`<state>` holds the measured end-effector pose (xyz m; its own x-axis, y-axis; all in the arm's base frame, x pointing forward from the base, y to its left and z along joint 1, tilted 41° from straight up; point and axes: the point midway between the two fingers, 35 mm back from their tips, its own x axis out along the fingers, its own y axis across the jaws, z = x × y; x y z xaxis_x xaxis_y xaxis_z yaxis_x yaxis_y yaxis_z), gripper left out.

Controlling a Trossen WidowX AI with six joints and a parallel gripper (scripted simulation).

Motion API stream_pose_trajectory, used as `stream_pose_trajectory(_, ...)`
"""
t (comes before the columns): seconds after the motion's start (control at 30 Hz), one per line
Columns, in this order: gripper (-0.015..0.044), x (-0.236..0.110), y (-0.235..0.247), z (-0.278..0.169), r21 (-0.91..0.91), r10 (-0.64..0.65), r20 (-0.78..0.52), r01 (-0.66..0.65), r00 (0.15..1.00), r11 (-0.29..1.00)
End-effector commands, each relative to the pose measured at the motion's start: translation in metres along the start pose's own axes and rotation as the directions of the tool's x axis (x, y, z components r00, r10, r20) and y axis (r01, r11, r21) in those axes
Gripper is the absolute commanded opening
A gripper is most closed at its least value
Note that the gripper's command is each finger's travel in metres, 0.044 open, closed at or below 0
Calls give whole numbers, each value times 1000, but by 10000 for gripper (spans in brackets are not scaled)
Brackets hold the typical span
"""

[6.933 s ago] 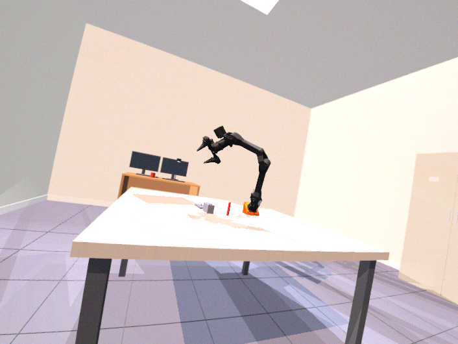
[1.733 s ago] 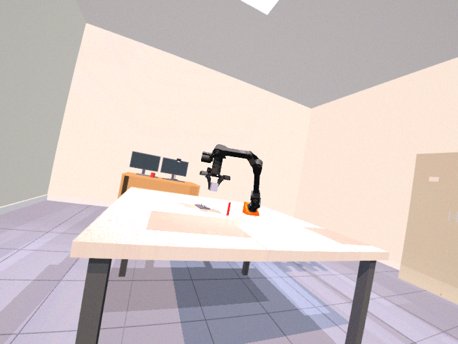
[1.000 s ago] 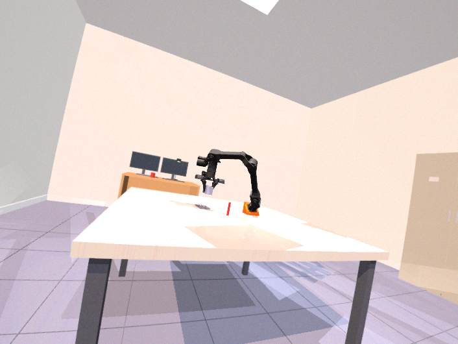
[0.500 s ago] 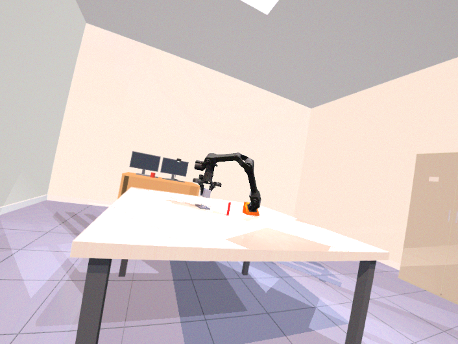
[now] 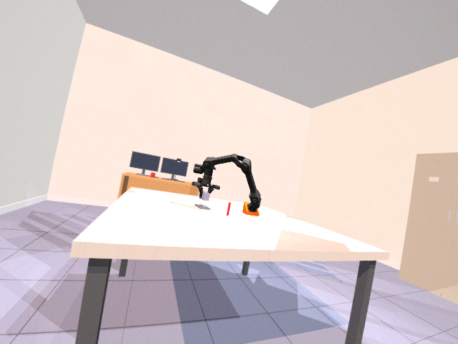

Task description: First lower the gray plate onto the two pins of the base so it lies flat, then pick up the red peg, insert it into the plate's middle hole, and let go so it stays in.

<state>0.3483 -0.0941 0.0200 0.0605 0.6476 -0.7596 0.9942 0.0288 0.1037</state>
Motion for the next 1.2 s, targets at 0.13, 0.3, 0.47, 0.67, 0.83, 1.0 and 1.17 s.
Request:
stream_pose_trajectory(0.13,0,2,-2,2,-5,-2,3,2,1000,1000)
stream_pose_trajectory(0.3,0,1,-2,2,-5,-2,3,2,1000,1000)
stream_pose_trajectory(0.47,0,1,-2,2,-5,-2,3,2,1000,1000)
stream_pose_trajectory(0.67,0,1,-2,2,-5,-2,3,2,1000,1000)
stream_pose_trajectory(0.83,0,2,-2,3,-5,-2,3,2,1000,1000)
stream_pose_trajectory(1.0,0,4,-2,3,-5,-2,3,2,1000,1000)
stream_pose_trajectory(1.17,0,16,-2,3,-6,-1,2,1,1000,1000)
